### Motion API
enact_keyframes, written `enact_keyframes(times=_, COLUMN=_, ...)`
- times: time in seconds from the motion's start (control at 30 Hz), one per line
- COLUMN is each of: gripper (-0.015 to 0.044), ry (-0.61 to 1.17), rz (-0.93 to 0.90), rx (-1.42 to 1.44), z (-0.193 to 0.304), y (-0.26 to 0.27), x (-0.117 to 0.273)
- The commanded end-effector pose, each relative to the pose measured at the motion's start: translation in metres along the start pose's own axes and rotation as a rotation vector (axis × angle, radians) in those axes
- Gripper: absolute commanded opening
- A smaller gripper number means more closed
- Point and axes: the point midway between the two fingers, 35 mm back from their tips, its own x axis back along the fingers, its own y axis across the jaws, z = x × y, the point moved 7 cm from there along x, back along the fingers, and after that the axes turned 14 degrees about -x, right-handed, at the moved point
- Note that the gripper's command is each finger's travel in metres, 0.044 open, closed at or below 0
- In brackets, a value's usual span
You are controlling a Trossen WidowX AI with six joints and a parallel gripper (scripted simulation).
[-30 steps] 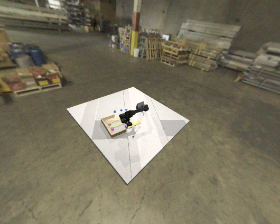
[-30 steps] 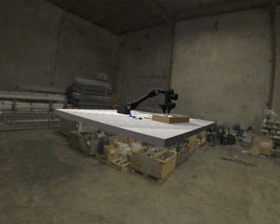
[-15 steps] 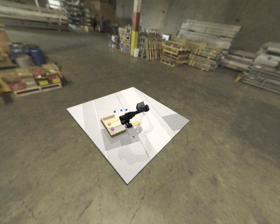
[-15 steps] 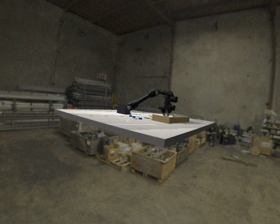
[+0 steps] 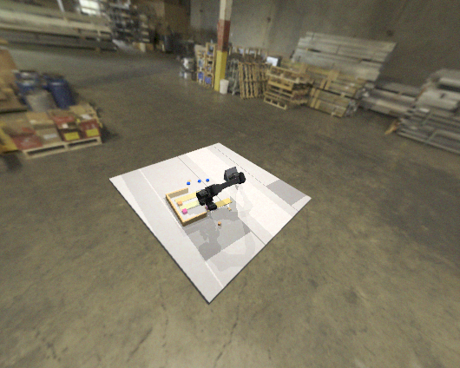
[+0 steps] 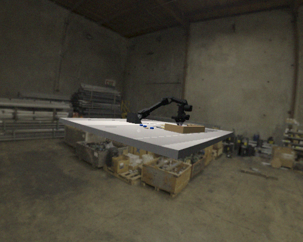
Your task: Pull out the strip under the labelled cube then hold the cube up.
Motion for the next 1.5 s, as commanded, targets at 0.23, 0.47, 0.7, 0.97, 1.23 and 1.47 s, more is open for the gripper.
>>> enact_keyframes(times=0.23, gripper=0.0000, ry=0.001, rz=0.002, rx=-0.001, z=0.009, y=-0.013, x=0.013)
enact_keyframes(times=0.47, gripper=0.0000, ry=0.003, rz=0.002, rx=-0.005, z=0.030, y=-0.038, x=0.035)
enact_keyframes(times=0.7, gripper=0.0000, ry=0.004, rz=0.001, rx=-0.006, z=0.039, y=-0.049, x=0.042)
enact_keyframes(times=0.97, gripper=0.0000, ry=0.004, rz=0.003, rx=-0.007, z=0.056, y=-0.071, x=0.044)
enact_keyframes(times=1.23, gripper=0.0000, ry=0.005, rz=0.004, rx=-0.009, z=0.076, y=-0.094, x=0.044)
enact_keyframes(times=1.47, gripper=0.0000, ry=0.006, rz=0.003, rx=-0.009, z=0.093, y=-0.112, x=0.041)
